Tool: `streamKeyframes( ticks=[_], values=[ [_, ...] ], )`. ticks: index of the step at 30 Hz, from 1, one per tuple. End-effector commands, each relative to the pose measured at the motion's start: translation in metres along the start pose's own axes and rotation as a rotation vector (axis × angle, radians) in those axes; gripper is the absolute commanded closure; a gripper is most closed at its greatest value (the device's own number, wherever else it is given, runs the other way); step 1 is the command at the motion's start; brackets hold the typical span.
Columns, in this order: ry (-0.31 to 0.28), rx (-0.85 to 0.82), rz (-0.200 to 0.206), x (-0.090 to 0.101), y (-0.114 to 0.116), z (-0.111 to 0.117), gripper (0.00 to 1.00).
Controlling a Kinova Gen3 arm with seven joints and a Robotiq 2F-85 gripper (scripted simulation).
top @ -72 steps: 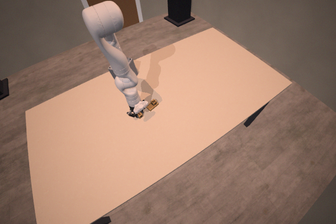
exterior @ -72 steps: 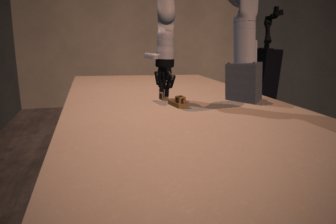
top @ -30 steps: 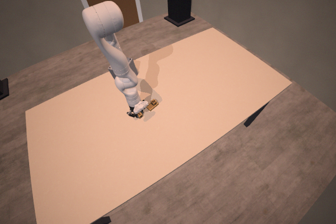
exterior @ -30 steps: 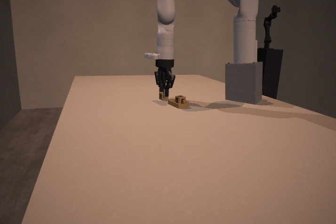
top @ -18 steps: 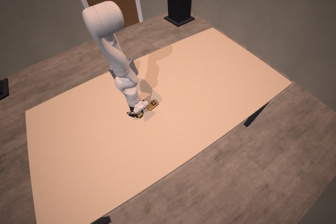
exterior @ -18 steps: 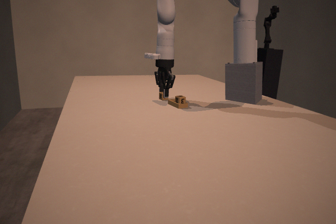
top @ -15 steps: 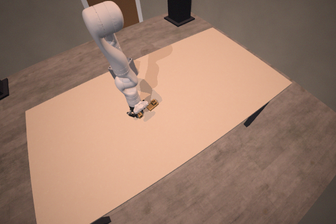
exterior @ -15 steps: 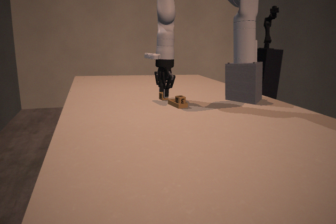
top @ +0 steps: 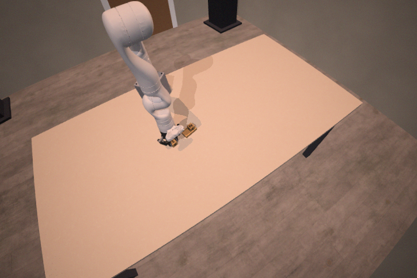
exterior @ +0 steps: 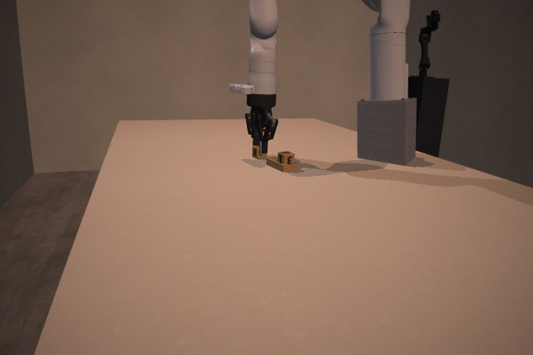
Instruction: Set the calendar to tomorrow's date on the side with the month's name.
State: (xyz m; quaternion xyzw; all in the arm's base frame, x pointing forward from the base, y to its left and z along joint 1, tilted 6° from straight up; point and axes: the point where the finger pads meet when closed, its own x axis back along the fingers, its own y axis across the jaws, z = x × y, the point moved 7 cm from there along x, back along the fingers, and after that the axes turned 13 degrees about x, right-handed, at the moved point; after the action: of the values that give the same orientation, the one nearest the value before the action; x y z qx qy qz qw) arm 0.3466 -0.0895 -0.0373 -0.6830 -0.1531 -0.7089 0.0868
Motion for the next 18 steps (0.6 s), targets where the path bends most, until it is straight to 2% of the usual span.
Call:
streamKeyframes(
  ticks=[1, 8, 9, 13, 14, 18],
  values=[
    [0.009, -0.012, -0.004, -0.0005, 0.0008, 0.0031, 0.74],
    [0.009, -0.012, -0.004, -0.0005, 0.0008, 0.0031, 0.74],
    [0.009, -0.012, -0.004, -0.0005, 0.0008, 0.0031, 0.70],
    [0.009, -0.012, -0.004, -0.0005, 0.0008, 0.0031, 0.70],
    [0.009, -0.012, -0.004, -0.0005, 0.0008, 0.0031, 0.66],
    [0.009, -0.012, -0.004, -0.0005, 0.0008, 0.0031, 0.62]
  ],
)
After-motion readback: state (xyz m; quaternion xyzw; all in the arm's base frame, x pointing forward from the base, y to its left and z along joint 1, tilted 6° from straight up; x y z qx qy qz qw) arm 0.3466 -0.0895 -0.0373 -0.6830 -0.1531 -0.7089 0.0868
